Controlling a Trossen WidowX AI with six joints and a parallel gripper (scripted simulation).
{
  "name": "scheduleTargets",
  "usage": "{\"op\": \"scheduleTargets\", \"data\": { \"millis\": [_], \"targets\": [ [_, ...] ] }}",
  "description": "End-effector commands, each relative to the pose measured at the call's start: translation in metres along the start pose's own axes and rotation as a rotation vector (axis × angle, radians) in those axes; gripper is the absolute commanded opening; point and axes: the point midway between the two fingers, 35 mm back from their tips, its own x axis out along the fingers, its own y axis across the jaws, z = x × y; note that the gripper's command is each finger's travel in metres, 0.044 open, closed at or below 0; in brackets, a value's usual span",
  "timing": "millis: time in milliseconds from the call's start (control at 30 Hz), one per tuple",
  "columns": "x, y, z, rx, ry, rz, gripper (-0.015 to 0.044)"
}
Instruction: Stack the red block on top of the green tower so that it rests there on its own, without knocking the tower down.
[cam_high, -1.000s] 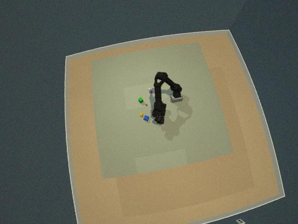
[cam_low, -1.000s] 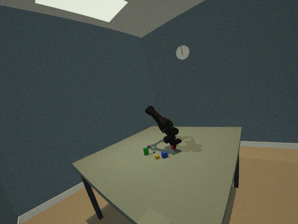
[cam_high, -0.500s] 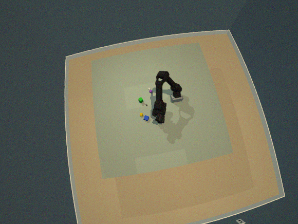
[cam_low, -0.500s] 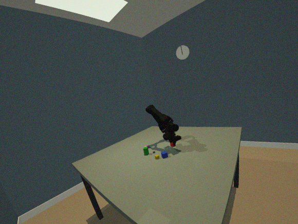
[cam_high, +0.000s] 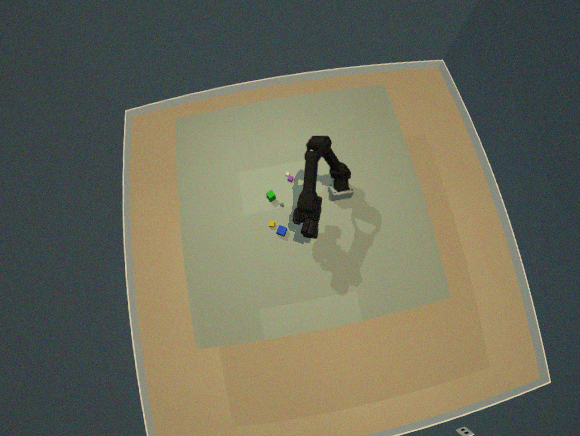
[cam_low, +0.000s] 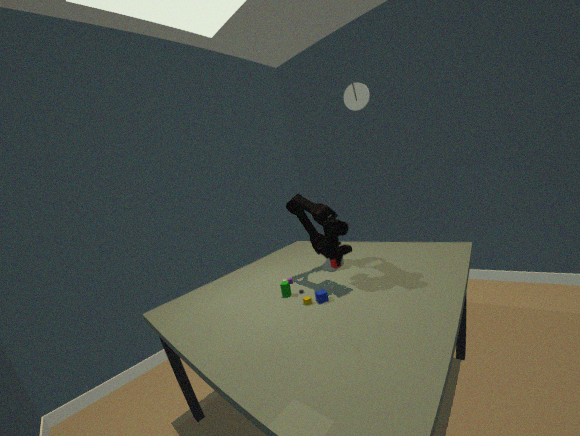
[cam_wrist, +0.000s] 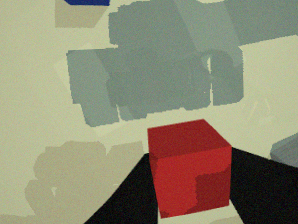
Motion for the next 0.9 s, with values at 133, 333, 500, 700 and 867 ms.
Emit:
{"op": "scheduleTargets", "data": {
  "millis": [133, 333, 500, 700, 867],
  "targets": [
    [-0.026, 0.0, 0.0, 0.006, 0.001, 0.011, 0.0],
    [-0.026, 0.0, 0.0, 0.006, 0.001, 0.011, 0.0],
    [-0.03, -0.003, 0.023, 0.002, 0.004, 0.022, 0.0],
    [-0.035, -0.012, 0.064, -0.001, 0.006, 0.036, 0.0],
    [-0.037, -0.025, 0.098, -0.002, 0.005, 0.042, 0.0]
  ]
}}
